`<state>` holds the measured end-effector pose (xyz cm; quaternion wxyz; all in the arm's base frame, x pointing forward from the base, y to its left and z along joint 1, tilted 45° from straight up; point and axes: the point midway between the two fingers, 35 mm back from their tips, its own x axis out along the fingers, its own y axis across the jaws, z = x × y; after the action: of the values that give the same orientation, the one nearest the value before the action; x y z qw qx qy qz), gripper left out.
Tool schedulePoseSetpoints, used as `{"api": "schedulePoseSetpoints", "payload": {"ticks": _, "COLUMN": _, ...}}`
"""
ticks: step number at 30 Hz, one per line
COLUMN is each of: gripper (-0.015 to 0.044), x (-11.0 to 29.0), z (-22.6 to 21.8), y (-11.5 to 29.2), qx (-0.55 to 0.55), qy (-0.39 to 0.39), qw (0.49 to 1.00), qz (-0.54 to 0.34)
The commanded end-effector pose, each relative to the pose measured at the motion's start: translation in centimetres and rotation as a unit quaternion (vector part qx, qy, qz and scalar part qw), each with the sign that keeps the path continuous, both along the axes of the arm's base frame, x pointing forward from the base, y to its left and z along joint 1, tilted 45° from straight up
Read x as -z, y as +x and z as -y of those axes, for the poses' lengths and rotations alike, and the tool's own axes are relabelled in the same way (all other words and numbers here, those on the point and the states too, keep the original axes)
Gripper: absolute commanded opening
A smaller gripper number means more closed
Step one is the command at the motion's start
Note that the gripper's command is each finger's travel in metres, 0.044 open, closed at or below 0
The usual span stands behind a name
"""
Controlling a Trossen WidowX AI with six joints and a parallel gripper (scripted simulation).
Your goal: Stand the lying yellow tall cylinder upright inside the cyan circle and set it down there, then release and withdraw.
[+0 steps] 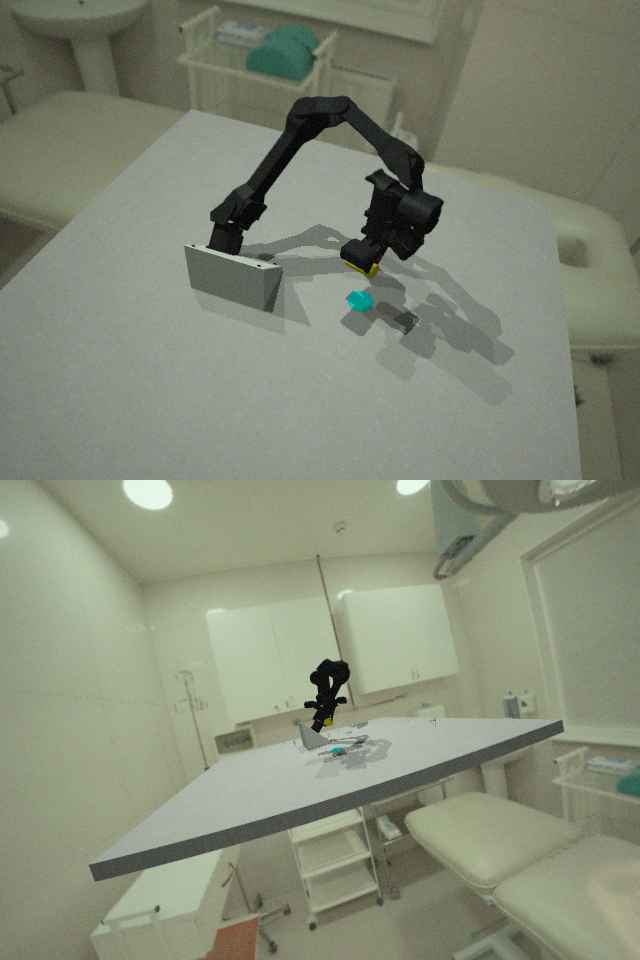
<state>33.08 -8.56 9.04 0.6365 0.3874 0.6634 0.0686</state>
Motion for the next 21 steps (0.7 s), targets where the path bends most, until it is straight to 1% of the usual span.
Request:
{"api": "schedulePoseSetpoints", "payload": {"ticks": 1, "gripper": 0.0105, "x": 0.4, "z": 0.0, "y": -0.1, "qx": 0.003, "qy": -0.015, "qw": 1.0, "qz": 0.001}}
{"api": "schedulePoseSetpoints", "payload": {"ticks": 21, "gripper": 0.0105, "x": 1.5, "z": -0.2, "y": 0.0, "qx": 0.016, "qy": -0.071, "qw": 0.997, "qz": 0.021}}
